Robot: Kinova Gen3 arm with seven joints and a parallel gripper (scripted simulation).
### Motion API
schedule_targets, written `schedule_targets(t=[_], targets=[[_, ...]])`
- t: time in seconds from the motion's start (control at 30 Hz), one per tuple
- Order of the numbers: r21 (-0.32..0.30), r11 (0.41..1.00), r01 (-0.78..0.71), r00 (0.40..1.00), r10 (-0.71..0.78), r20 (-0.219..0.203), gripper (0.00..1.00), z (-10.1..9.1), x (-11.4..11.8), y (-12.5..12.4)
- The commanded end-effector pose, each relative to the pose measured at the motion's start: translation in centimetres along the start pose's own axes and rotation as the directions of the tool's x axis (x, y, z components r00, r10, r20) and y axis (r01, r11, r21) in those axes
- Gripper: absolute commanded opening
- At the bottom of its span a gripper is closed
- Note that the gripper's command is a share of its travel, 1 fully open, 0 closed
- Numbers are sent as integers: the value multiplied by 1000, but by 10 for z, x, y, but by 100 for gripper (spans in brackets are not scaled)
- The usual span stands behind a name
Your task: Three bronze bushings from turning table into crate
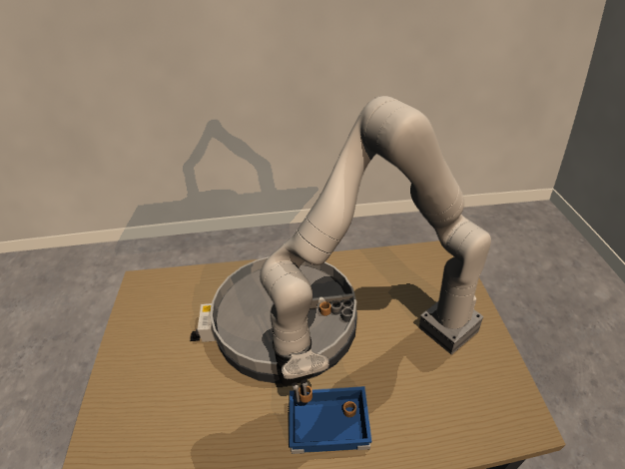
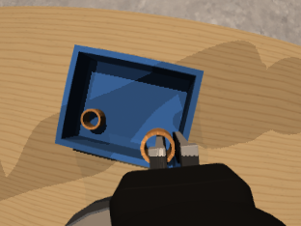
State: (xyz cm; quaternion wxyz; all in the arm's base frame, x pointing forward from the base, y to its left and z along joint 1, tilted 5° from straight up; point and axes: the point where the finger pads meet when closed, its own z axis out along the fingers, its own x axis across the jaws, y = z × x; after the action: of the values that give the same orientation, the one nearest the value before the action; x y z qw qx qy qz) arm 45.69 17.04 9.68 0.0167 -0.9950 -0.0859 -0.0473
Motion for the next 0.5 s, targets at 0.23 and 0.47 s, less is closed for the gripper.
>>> schedule_targets(t=[0.23,0.47], targets=[[-3,1000,0,1000,0,17,0,14,-5,1],[-3,1000,0,1000,0,17,0,31,-5,1]])
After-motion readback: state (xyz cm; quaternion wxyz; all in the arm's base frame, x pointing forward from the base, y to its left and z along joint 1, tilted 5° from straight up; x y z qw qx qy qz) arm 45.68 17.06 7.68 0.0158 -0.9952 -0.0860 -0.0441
